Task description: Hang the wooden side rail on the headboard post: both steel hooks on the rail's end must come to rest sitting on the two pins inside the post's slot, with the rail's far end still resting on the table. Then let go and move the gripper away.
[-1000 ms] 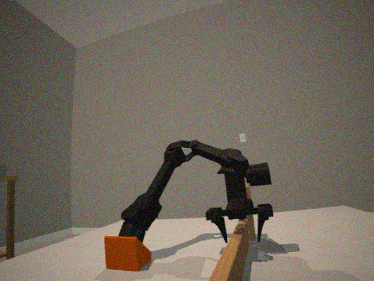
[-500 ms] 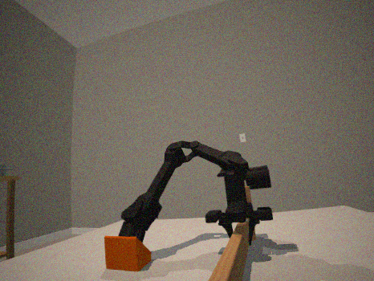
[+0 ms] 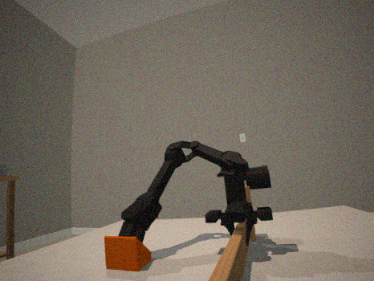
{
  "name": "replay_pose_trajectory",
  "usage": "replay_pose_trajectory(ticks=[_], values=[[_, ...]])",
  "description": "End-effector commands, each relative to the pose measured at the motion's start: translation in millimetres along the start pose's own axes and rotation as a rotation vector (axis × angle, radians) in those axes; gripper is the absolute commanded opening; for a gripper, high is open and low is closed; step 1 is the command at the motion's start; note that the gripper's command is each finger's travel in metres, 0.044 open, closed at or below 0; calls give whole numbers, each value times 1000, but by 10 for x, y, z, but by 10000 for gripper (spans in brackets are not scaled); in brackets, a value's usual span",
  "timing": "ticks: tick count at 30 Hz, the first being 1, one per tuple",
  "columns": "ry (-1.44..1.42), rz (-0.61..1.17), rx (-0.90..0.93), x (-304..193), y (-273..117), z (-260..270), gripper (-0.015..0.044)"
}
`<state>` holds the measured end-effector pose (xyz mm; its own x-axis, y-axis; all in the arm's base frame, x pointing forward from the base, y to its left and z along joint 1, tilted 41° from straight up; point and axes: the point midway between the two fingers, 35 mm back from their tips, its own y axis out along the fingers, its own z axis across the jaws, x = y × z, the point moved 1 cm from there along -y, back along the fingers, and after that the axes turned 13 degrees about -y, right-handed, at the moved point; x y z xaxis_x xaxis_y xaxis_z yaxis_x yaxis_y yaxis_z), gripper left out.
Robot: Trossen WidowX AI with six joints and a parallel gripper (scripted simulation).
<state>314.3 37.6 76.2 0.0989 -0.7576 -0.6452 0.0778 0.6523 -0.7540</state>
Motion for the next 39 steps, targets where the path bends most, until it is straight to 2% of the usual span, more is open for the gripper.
replay_pose_trajectory(ticks=[1, 14, 39], values=[[2, 4, 0, 0, 5, 2, 0], [-106, 3, 1, 11, -2, 76, 0], [-110, 3, 1, 24, -3, 182, 0]])
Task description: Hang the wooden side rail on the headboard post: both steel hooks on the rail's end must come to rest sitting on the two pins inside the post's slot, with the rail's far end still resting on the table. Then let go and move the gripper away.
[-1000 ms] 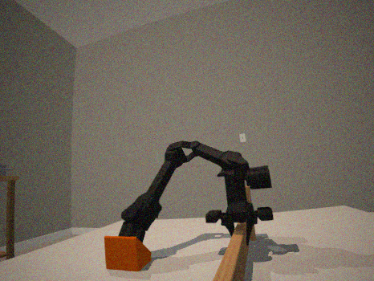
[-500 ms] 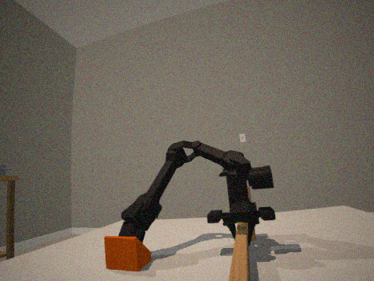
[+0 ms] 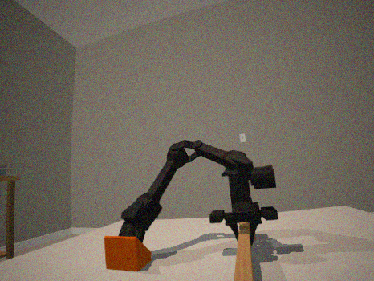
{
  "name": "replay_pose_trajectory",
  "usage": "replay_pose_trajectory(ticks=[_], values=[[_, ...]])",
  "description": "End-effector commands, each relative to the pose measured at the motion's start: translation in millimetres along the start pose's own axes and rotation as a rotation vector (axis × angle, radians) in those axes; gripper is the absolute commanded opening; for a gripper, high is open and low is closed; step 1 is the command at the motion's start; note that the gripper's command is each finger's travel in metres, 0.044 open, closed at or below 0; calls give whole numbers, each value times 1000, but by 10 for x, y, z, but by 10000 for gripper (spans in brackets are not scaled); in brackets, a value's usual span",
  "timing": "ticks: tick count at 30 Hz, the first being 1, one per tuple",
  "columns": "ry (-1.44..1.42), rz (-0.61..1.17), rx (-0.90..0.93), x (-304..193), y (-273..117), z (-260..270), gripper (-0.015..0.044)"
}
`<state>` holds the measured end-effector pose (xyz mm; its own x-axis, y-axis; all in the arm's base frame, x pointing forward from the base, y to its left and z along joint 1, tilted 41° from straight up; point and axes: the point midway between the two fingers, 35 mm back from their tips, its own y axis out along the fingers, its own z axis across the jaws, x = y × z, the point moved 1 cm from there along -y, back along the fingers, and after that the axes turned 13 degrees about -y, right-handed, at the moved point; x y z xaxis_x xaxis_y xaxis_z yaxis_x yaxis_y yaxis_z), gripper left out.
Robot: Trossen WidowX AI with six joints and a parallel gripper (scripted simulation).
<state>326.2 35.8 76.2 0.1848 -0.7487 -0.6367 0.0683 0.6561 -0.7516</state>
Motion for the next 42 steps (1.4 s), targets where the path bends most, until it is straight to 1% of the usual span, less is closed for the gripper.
replay_pose_trajectory(ticks=[1, 18, 19, 42], values=[[-23, -3, 10, 5, -1, 69, 0], [-24, -3, 10, 20, -3, 139, 0], [-3, 0, 0, 16, -1, 75, 0], [-23, -3, 10, 16, -23, 74, 0]])
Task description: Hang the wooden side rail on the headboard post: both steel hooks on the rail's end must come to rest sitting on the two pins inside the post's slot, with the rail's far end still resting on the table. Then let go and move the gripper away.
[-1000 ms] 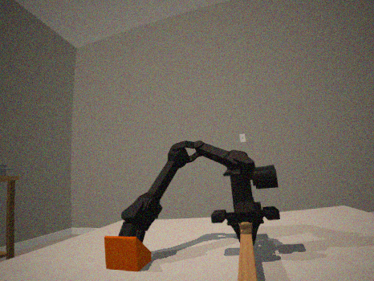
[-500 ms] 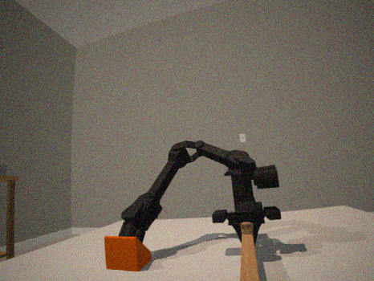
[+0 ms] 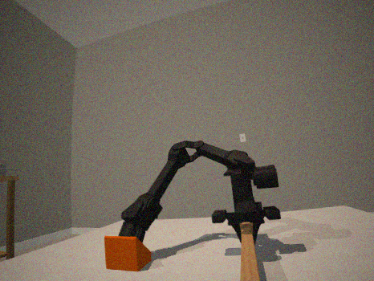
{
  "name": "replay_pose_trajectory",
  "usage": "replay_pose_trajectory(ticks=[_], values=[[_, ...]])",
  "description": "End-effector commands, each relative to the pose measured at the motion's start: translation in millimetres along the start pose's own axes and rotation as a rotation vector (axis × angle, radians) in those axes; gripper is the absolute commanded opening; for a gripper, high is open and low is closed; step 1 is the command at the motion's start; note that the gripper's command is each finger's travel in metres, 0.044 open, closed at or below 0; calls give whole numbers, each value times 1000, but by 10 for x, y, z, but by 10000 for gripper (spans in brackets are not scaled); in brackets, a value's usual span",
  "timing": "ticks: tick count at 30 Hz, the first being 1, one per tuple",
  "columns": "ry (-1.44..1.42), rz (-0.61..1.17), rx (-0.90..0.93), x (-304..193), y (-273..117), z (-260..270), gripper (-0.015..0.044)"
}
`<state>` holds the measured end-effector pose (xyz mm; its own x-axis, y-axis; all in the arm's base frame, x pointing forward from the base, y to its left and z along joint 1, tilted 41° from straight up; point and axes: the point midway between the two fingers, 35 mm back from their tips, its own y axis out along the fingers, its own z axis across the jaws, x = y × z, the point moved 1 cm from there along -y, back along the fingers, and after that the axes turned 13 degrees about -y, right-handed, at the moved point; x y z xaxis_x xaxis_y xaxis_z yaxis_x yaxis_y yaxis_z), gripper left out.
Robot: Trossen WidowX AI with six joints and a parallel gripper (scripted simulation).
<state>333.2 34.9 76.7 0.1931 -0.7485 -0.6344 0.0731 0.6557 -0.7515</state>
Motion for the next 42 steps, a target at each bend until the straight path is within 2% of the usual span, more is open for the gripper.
replay_pose_trajectory(ticks=[1, 42], values=[[-15, -2, 5, -1, -20, 5, 0], [-15, -2, 5, -1, -88, 5, 0]])
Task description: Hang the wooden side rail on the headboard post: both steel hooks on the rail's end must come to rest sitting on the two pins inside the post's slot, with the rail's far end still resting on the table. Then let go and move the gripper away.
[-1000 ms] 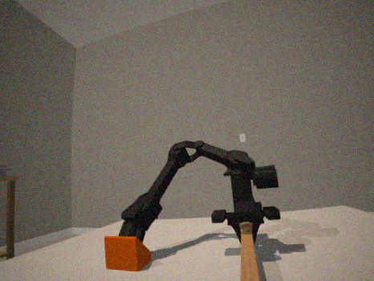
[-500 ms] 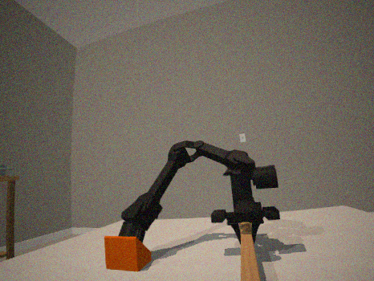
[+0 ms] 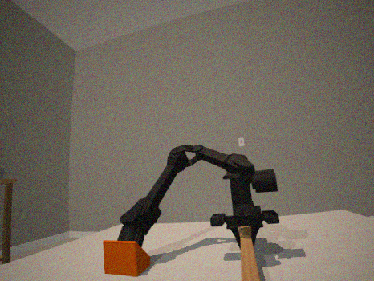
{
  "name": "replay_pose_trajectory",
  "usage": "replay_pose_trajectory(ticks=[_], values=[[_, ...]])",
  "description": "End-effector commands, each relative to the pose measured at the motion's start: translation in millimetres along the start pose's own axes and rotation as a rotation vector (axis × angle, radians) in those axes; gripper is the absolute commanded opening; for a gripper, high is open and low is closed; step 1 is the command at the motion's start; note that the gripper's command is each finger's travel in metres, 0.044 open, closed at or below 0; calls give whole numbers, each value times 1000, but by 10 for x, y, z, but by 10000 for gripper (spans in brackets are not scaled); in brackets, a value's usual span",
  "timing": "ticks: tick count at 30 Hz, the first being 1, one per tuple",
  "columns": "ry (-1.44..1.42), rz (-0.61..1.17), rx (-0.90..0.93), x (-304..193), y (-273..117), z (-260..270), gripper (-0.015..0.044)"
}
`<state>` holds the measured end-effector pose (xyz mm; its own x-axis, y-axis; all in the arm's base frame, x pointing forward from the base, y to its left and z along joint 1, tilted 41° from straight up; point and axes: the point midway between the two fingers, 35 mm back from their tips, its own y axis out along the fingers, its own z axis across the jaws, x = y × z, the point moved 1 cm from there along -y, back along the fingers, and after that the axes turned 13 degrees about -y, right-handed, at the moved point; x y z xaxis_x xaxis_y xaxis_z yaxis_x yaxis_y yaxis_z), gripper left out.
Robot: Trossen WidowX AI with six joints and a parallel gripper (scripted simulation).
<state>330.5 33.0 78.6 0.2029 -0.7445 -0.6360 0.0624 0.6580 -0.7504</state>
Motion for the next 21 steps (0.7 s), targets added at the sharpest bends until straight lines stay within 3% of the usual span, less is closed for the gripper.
replay_pose_trajectory(ticks=[1, 21], values=[[-5, -7, 15, 3, -61, 28, 0], [-5, -7, 15, 3, -94, 28, 0]])
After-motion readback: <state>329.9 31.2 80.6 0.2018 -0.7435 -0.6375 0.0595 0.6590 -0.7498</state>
